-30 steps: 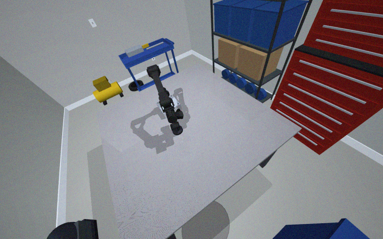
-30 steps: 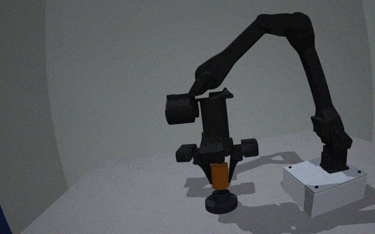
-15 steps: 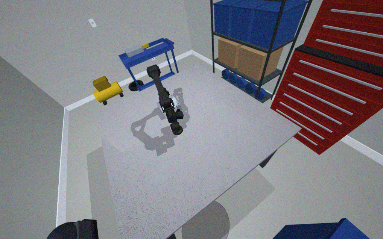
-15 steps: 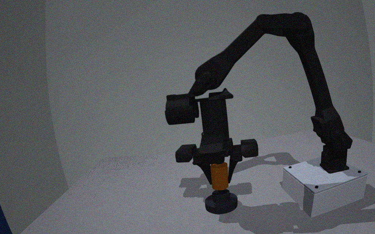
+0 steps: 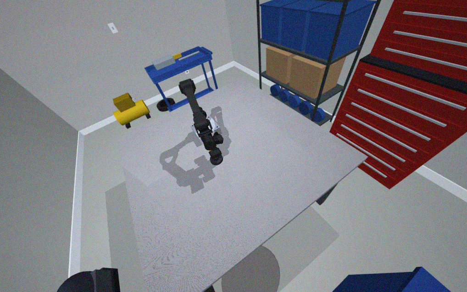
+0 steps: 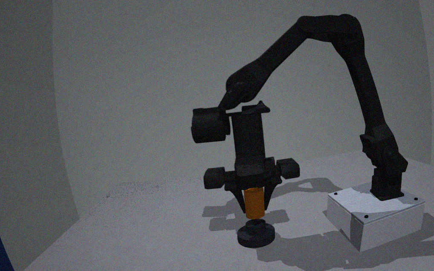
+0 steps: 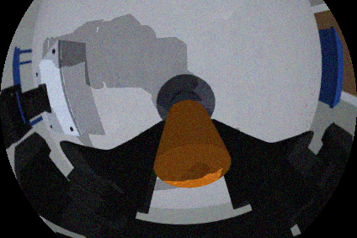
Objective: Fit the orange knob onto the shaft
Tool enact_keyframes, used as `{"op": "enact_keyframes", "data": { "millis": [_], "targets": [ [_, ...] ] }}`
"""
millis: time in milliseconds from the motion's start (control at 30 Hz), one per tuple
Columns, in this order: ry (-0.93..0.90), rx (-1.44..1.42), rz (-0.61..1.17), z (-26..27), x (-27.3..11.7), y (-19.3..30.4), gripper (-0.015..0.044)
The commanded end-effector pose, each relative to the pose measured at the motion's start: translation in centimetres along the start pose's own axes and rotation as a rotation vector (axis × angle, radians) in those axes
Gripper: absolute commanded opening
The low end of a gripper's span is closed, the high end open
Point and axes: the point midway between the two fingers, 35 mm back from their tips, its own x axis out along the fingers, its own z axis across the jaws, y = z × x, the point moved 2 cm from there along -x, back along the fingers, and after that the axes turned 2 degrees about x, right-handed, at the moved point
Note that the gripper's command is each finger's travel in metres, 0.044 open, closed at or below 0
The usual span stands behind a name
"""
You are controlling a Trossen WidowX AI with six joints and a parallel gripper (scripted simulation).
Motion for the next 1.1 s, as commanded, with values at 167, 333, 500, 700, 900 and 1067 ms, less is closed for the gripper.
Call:
{"op": "enact_keyframes", "data": {
  "millis": [167,333,500,700,900,1067],
  "targets": [
    [0.002,-0.051,-0.002,-0.13,0.29,-0.04,0.0000],
    [0.002,-0.051,-0.002,-0.11,0.33,-0.04,0.0000],
    [0.002,-0.063,-0.002,-0.11,0.37,-0.04,0.0000],
    [0.002,-0.063,-0.002,-0.11,0.37,-0.04,0.0000],
    [0.002,-0.054,-0.002,-0.11,0.39,-0.04,0.0000],
    [0.002,-0.054,-0.002,-0.11,0.39,-0.04,0.0000]
  ]
}}
